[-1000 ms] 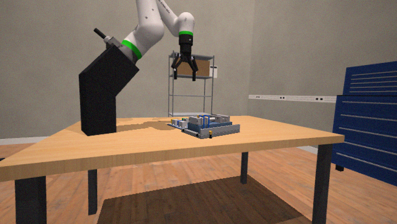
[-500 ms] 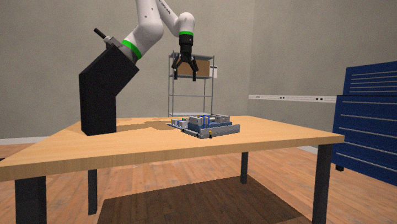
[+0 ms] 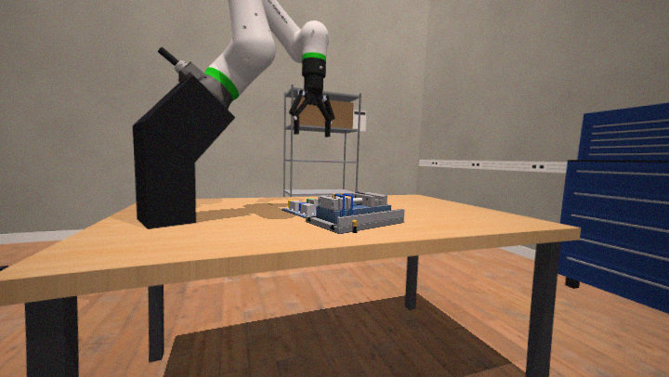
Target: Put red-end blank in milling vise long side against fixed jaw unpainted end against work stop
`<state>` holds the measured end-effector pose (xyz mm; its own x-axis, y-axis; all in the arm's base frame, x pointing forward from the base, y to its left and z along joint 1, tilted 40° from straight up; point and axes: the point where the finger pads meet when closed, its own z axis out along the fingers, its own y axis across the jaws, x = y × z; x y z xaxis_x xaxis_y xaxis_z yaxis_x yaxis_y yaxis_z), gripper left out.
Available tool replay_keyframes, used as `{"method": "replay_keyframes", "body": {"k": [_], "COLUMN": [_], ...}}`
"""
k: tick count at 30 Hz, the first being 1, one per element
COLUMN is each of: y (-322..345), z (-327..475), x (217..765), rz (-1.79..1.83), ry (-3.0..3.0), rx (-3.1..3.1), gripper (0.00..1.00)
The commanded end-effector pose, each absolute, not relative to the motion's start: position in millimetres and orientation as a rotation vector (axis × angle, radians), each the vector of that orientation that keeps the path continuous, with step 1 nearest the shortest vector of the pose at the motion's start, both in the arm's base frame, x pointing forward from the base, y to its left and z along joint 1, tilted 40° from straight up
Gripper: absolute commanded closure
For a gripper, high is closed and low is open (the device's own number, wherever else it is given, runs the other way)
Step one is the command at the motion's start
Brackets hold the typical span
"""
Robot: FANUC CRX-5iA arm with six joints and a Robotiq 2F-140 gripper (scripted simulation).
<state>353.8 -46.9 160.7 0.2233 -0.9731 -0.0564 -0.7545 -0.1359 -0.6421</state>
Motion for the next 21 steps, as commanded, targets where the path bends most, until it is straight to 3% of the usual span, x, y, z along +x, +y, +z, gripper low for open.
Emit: {"method": "replay_keyframes", "body": {"k": [1,21], "y": [-47.4,-48.9], "z": [161.2,160.7], "x": [354.2,355.7], "rz": [-0.516,-0.516], "ry": [1.586,1.586], "rx": [-1.949,-1.949], "gripper": [0.0,0.0]}}
